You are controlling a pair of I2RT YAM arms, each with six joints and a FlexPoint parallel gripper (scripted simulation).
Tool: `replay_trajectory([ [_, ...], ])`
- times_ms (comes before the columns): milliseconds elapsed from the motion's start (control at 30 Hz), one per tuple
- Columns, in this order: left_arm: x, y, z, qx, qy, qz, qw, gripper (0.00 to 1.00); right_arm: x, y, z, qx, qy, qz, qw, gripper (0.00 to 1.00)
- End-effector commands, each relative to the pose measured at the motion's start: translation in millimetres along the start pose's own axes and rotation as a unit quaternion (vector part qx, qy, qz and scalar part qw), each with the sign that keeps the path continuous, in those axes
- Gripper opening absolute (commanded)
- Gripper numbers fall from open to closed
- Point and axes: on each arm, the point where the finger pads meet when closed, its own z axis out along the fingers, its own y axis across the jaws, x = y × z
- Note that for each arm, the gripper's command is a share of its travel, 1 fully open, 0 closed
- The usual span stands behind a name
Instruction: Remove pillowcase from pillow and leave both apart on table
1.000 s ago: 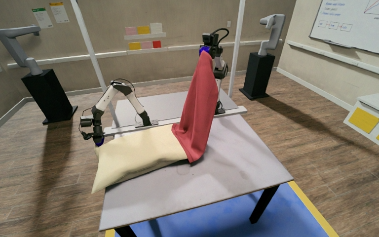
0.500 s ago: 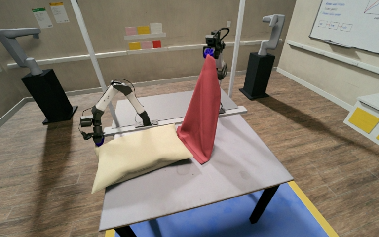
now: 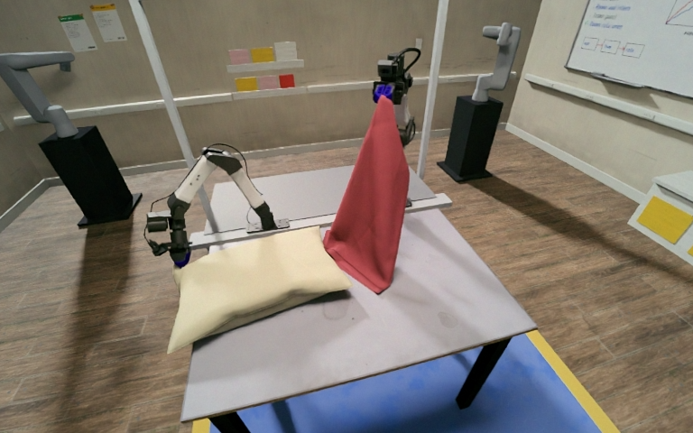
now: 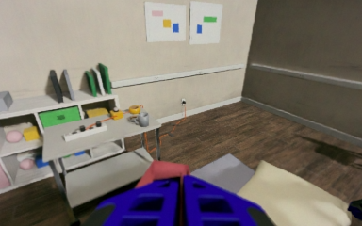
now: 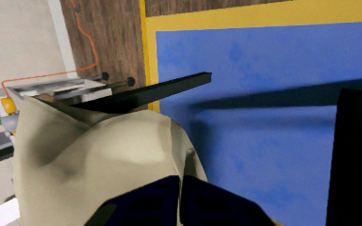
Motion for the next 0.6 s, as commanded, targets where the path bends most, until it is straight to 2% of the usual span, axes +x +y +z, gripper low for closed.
replay_trajectory([
  [0,-22.0,-3.0,-14.6,0.007,-0.039,-0.003,0.999,0.0,-6.5,10.7,-0.8,-0.011,-0.016,-0.024,1.0,0.0],
  [33,-25.3,-3.1,-20.5,0.008,-0.045,-0.003,0.999,0.0,-6.5,10.7,-0.8,-0.011,-0.016,-0.024,1.0,0.0],
  [100,-19.4,-3.5,-9.1,0.008,-0.035,-0.002,0.999,0.0,-6.5,10.7,-0.8,-0.011,-0.016,-0.024,1.0,0.0],
  [200,-26.0,-1.7,-20.6,0.006,-0.047,-0.003,0.999,0.0,-6.5,10.7,-0.8,-0.011,-0.016,-0.024,1.0,0.0],
  [300,-24.2,-1.2,-18.0,0.004,-0.044,-0.003,0.999,0.0,-6.5,10.7,-0.8,-0.011,-0.016,-0.024,1.0,0.0],
  [333,-27.8,-1.7,-23.7,0.006,-0.05,-0.003,0.999,0.0,-6.5,10.7,-0.8,-0.011,-0.016,-0.024,1.0,0.0],
  [500,-25.2,-2.6,-18.0,0.007,-0.046,-0.003,0.999,0.0,-6.5,10.7,-0.8,-0.011,-0.016,-0.024,1.0,0.0],
  [533,-30.1,5.7,-28.2,-0.009,-0.055,-0.005,0.998,0.0,-6.5,10.7,-0.8,-0.011,-0.016,-0.024,1.0,0.0],
  [567,-29.1,6.8,-28.0,-0.011,-0.053,-0.005,0.999,0.0,-6.5,10.7,-0.8,-0.011,-0.016,-0.024,1.0,0.0],
])
